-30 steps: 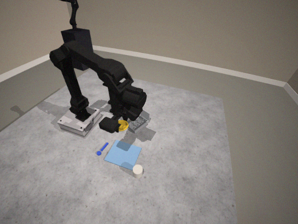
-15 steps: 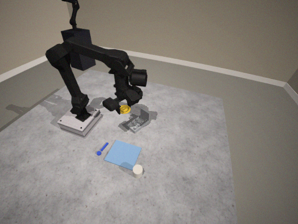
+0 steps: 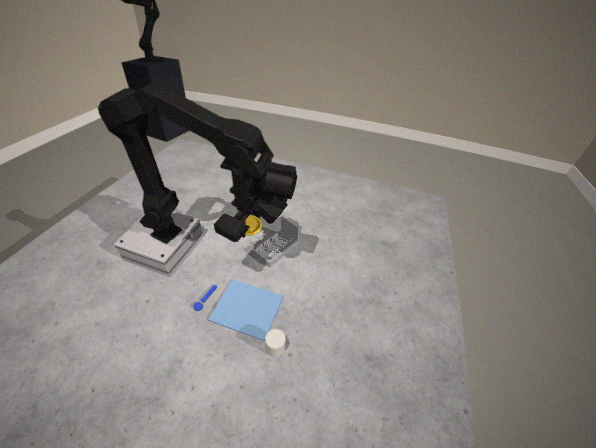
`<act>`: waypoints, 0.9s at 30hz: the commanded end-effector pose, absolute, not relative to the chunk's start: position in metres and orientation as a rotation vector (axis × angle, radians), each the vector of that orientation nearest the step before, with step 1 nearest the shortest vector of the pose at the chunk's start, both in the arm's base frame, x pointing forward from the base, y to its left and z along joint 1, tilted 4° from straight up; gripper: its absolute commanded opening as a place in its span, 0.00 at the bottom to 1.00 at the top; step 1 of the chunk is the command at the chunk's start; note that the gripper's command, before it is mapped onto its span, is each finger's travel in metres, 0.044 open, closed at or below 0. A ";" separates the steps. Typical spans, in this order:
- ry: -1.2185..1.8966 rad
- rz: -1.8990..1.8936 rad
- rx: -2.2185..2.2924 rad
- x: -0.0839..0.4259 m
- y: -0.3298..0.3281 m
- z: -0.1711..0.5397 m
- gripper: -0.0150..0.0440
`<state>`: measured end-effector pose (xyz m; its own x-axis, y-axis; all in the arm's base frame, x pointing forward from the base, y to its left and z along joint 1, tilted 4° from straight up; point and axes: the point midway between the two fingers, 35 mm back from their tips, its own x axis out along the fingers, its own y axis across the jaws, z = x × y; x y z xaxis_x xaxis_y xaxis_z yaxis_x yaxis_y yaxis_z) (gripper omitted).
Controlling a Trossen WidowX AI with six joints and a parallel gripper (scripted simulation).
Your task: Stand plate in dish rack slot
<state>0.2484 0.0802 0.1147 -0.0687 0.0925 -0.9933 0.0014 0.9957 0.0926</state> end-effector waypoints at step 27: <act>1.523 0.945 0.028 0.243 0.089 0.055 0.25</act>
<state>0.2453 0.0883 0.0606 -0.2115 0.4866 -0.8476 -0.4648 0.7128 0.5252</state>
